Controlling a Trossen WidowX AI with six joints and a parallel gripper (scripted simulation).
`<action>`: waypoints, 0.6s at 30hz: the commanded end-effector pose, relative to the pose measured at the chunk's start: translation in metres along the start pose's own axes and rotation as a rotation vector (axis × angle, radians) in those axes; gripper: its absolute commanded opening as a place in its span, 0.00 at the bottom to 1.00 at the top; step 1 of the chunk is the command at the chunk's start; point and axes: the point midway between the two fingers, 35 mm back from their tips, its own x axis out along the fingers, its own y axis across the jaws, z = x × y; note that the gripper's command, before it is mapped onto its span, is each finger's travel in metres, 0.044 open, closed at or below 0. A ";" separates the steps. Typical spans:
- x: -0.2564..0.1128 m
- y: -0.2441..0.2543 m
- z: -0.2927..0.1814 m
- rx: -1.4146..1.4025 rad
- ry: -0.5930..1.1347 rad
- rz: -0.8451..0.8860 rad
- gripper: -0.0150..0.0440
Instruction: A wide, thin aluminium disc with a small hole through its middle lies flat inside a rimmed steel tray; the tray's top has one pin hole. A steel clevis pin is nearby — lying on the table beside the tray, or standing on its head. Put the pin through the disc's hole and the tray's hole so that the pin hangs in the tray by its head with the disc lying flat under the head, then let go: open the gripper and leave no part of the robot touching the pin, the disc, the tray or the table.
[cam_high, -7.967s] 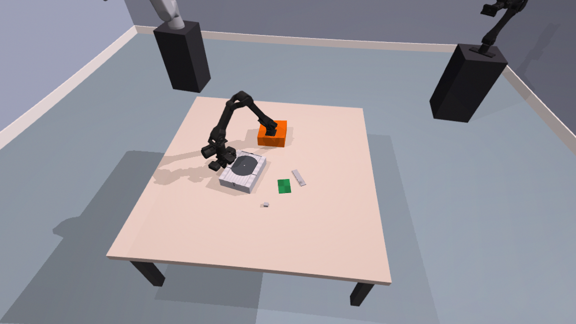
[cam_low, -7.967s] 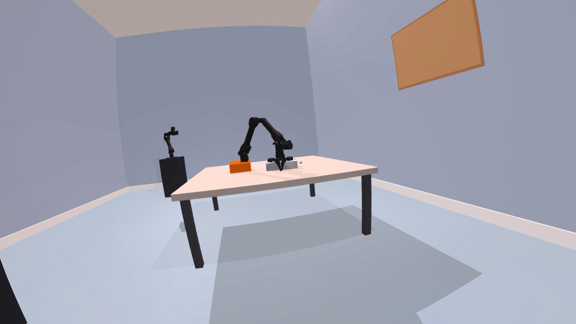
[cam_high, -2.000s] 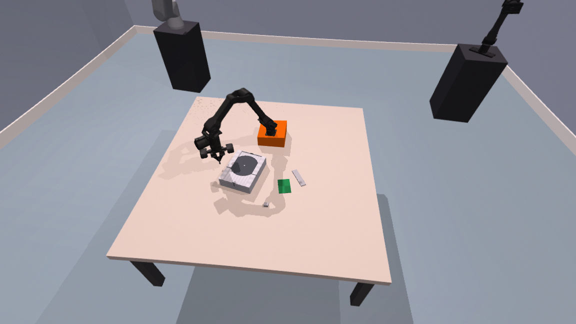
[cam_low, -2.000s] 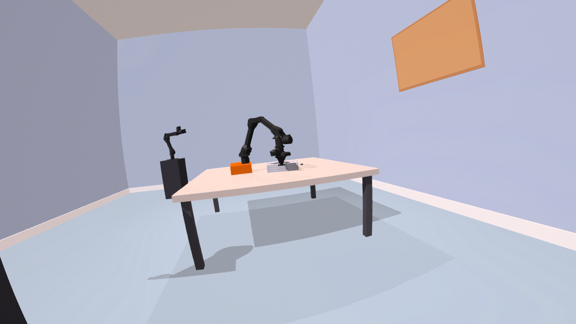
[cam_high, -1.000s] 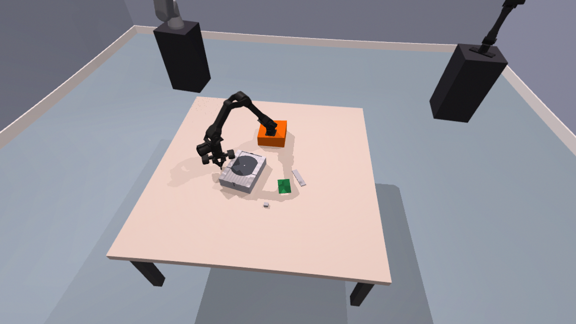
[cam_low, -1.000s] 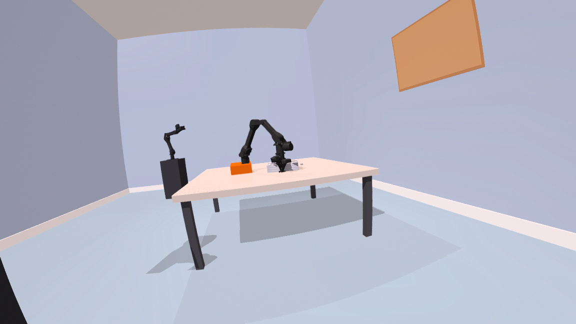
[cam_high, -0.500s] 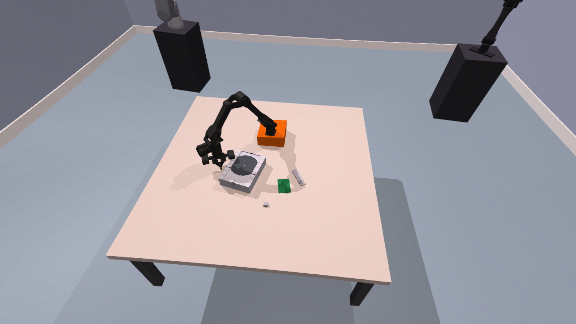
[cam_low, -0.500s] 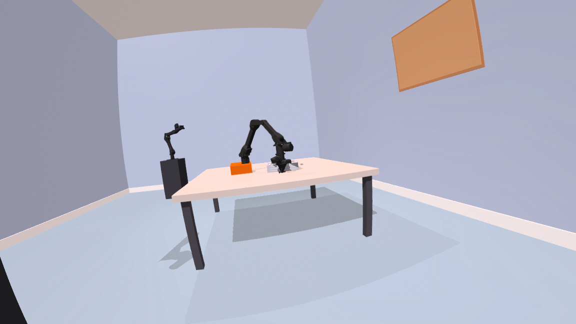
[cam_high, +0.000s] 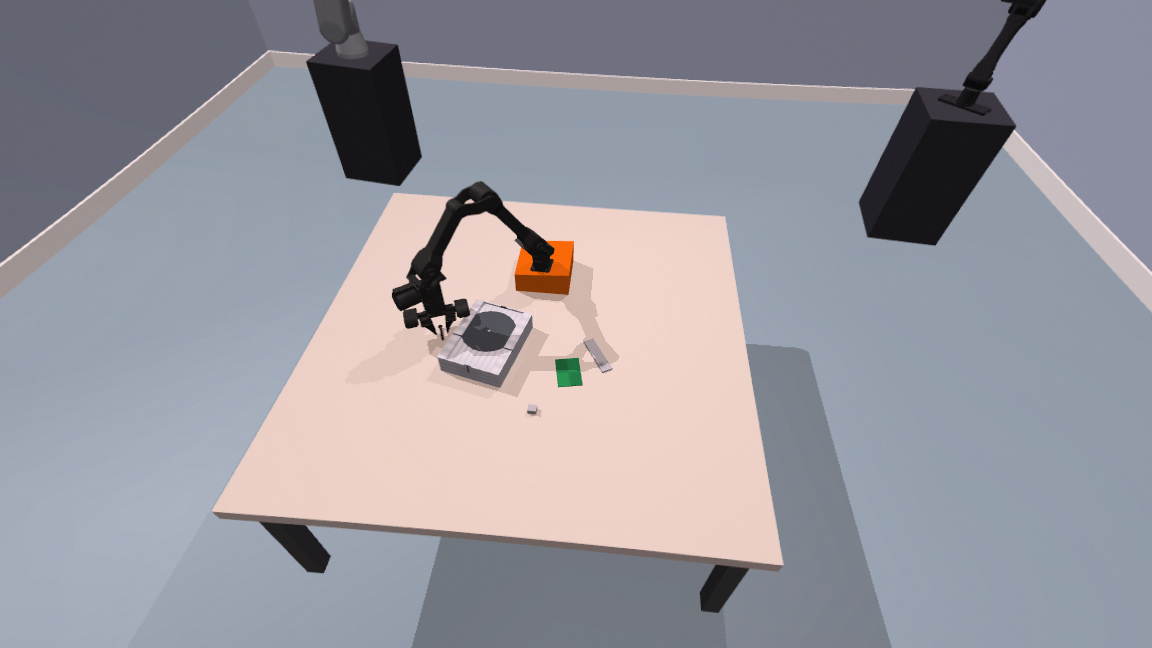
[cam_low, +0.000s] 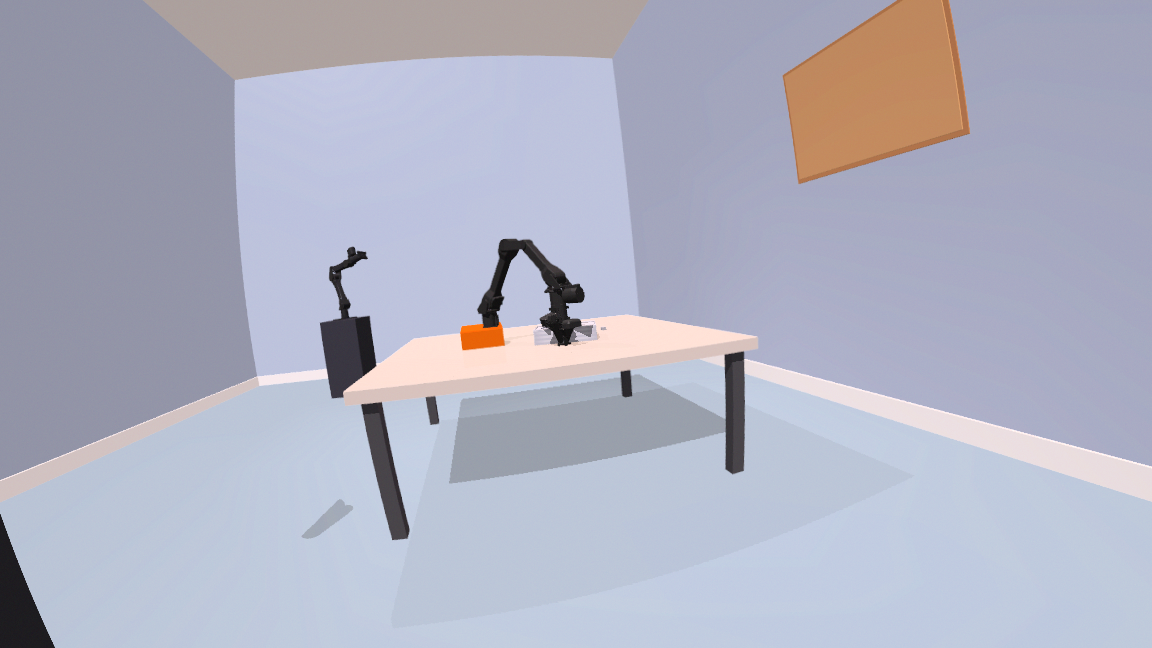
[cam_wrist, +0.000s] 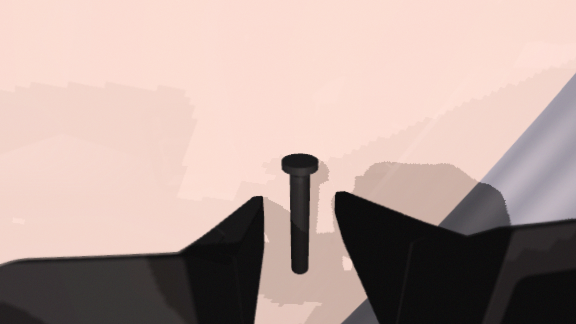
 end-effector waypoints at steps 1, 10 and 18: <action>-0.003 0.000 0.007 0.005 0.153 -0.006 0.53; -0.008 0.000 0.008 -0.006 0.331 0.010 0.53; -0.006 0.000 0.008 -0.006 0.331 0.009 0.53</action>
